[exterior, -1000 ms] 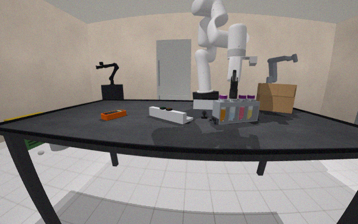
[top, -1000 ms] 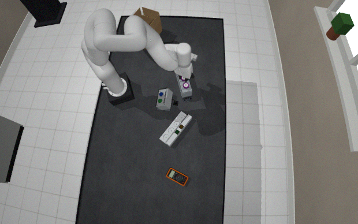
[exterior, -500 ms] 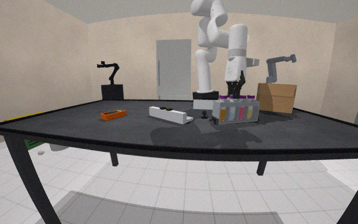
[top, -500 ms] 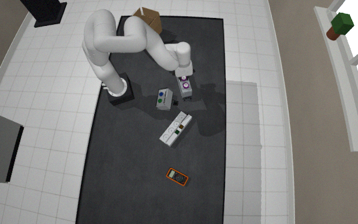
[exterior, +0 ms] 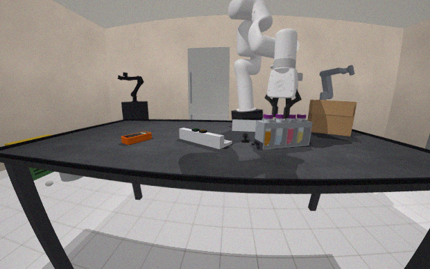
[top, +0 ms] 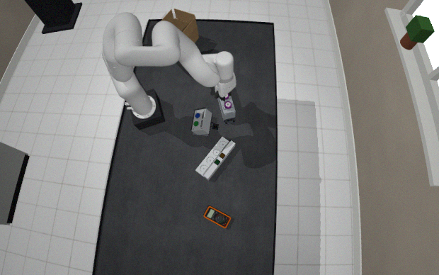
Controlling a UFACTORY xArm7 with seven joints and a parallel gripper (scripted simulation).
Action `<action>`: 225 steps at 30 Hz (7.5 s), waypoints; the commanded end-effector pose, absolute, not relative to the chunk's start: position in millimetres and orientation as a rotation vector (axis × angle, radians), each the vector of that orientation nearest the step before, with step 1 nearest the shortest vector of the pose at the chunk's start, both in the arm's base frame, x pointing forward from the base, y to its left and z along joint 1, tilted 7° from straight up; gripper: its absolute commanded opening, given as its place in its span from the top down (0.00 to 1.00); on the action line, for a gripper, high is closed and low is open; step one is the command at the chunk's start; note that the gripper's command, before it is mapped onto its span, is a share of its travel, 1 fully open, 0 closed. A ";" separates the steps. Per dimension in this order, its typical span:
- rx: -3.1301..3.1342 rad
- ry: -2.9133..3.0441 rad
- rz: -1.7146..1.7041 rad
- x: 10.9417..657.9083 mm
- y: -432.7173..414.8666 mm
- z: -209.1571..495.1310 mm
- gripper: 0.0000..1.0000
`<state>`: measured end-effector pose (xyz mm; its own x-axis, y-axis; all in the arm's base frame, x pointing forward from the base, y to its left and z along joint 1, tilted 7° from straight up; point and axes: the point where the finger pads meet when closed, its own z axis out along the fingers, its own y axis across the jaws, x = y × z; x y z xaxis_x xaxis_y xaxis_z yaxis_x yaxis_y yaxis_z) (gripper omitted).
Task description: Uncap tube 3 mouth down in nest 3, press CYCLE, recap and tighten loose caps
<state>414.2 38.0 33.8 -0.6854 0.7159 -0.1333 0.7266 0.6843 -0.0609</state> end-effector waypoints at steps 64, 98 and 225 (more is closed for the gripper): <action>2.655 1.443 -0.032 415.6 38.4 35.0 1.00; 1.323 2.752 -0.134 415.6 38.5 35.8 1.00; 0.870 2.942 -0.153 415.6 38.6 36.8 0.54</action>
